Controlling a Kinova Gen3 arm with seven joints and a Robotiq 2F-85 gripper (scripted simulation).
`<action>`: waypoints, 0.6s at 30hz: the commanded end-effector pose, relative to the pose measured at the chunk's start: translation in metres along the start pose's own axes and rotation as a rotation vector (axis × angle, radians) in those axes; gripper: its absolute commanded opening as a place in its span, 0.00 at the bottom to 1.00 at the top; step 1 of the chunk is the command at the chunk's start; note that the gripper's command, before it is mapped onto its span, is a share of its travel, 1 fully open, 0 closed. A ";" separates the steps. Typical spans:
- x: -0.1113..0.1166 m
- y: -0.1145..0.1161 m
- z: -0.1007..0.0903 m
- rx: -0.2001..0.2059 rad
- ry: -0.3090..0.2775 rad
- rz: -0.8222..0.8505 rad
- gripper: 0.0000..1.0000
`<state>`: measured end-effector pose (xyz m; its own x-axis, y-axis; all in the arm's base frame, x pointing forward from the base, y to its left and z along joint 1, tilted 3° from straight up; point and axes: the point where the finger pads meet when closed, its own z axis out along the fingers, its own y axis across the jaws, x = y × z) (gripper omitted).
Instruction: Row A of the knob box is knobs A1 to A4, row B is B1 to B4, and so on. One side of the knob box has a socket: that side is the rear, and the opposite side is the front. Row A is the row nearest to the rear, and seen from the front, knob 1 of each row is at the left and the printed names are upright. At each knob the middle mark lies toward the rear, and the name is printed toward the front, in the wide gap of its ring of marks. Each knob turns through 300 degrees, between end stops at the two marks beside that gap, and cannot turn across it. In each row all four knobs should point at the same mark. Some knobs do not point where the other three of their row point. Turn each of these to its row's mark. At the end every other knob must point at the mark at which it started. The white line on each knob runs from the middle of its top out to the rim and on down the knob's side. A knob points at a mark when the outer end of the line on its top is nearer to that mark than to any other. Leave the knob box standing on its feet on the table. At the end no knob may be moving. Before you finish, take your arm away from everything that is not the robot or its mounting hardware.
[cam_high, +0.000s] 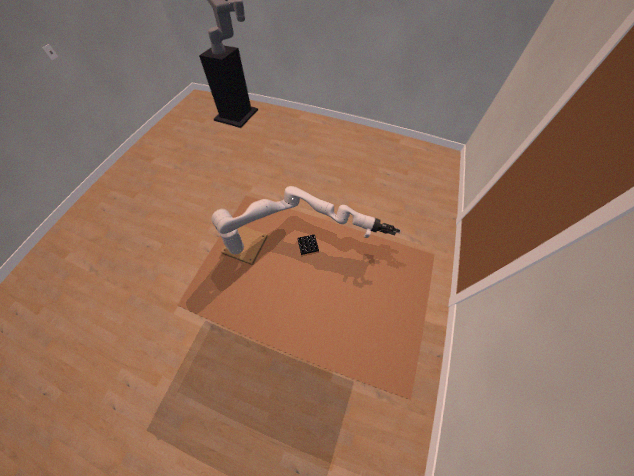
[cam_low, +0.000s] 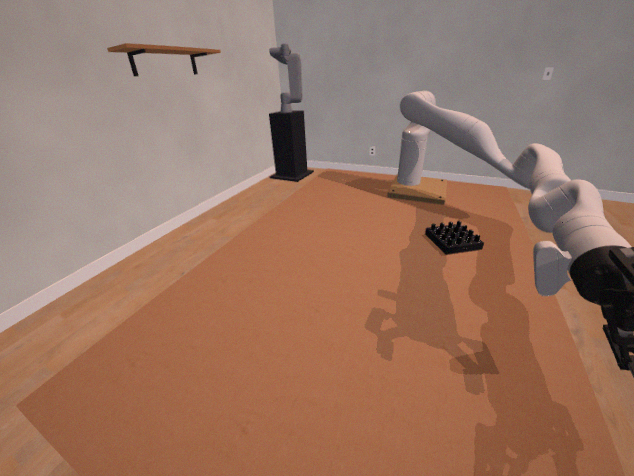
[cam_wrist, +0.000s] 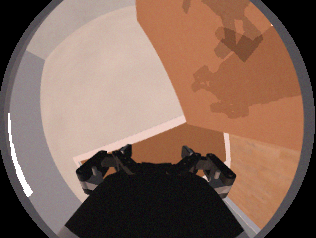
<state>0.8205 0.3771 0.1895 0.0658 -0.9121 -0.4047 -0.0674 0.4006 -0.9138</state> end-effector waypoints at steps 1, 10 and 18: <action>0.013 -0.017 0.005 0.019 0.024 0.019 1.00; 0.060 -0.051 0.014 0.064 0.109 0.069 1.00; 0.139 -0.098 0.018 0.128 0.253 0.147 1.00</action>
<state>0.8472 0.2414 0.2065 -0.1506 -0.8545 -0.4972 0.0383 0.4975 -0.8666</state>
